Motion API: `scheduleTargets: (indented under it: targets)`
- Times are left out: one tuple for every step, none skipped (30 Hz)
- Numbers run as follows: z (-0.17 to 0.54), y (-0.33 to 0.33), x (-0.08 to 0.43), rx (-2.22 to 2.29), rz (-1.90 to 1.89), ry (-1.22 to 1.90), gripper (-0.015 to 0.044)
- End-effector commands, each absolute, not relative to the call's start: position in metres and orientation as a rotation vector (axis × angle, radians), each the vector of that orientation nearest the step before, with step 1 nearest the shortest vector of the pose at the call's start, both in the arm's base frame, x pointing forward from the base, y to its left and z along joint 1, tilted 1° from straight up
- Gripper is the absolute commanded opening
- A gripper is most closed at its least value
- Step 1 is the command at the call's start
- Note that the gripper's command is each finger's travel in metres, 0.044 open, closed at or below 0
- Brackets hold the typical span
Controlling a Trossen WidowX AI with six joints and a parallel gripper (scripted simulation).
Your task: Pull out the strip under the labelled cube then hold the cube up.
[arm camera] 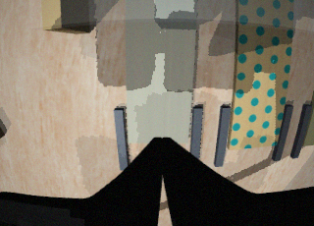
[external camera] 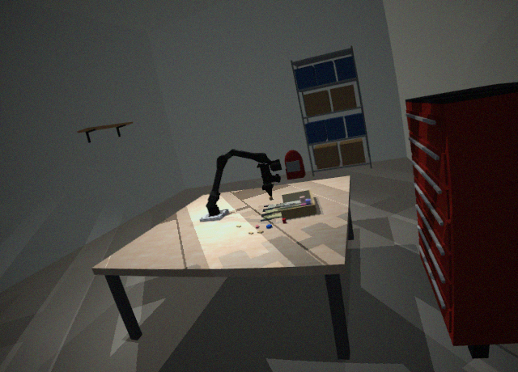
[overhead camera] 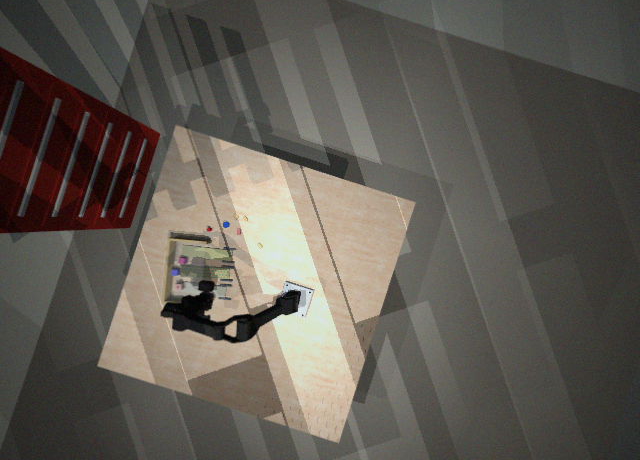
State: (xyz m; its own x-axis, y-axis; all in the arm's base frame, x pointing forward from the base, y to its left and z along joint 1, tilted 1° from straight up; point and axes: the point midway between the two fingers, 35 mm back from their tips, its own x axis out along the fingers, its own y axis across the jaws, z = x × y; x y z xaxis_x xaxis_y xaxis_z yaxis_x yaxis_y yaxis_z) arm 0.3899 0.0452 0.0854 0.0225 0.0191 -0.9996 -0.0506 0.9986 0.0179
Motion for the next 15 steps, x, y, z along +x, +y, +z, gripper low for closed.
scheduleTargets:
  targets:
    - [0.076, 0.045, 0.389, -0.025, 0.048, 1.558, 0.0000]
    - [0.074, 0.045, 0.389, -0.025, 0.048, 1.558, 0.0000]
    - [0.073, 0.045, 0.389, -0.025, 0.048, 1.558, 0.0000]
    - [0.071, 0.045, 0.389, -0.025, 0.048, 1.558, 0.0000]
    - [0.069, 0.045, 0.389, -0.025, 0.048, 1.558, 0.0000]
    - [0.068, 0.045, 0.389, -0.025, 0.048, 1.558, 0.0000]
    - [0.066, 0.045, 0.389, -0.025, 0.048, 1.558, 0.0000]
    - [0.064, 0.045, 0.389, -0.025, 0.048, 1.558, 0.0000]
    - [0.063, 0.045, 0.389, -0.025, 0.048, 1.558, 0.0000]
    - [0.061, 0.045, 0.389, -0.025, 0.048, 1.558, 0.0000]
    - [0.059, 0.045, 0.389, -0.025, 0.048, 1.558, 0.0000]
    - [0.058, 0.045, 0.389, -0.025, 0.048, 1.558, 0.0000]
    - [0.056, 0.045, 0.389, -0.025, 0.048, 1.558, 0.0000]
    - [0.054, 0.045, 0.389, -0.025, 0.048, 1.558, 0.0000]
    - [0.053, 0.045, 0.389, -0.025, 0.048, 1.558, 0.0000]
